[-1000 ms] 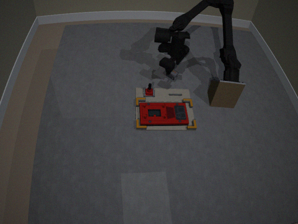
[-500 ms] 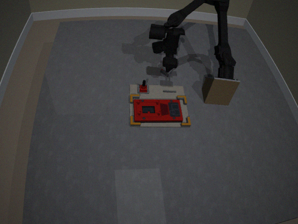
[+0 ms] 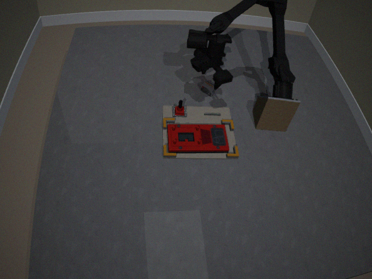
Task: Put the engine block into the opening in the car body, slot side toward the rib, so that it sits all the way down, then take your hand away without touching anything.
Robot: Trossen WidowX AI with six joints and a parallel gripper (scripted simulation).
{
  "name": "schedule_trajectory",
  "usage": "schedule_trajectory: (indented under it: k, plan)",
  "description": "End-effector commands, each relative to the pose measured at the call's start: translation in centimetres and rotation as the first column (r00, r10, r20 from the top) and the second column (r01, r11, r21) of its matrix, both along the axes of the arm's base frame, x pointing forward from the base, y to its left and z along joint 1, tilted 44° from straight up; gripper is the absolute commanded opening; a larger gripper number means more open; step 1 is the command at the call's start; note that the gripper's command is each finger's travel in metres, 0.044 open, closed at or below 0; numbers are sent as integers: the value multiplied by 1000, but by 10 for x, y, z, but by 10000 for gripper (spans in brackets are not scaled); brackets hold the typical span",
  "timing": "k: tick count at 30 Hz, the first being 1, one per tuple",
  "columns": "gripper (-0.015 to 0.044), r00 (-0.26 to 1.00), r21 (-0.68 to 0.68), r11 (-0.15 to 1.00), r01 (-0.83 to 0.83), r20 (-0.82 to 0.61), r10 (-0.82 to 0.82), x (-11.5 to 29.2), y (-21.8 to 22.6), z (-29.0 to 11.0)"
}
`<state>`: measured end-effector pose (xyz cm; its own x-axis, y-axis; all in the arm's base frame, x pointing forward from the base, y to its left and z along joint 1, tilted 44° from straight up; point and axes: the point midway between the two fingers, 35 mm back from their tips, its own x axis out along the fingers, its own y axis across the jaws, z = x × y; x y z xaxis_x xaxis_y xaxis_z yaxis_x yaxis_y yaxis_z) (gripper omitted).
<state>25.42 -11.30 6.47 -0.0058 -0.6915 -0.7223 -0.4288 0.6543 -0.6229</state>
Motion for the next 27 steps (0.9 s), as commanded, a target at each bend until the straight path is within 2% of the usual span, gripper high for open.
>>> schedule_trajectory:
  k: [1, 11, 27]
  plan:
    - [440, 994, -3, 997, -81, -78, 80, 0, 0, 2]
    - [440, 907, 42, 952, -304, -294, 303, 0, 2, 3]
    - [440, 904, 43, 951, -307, -298, 306, -3, -13, -6]
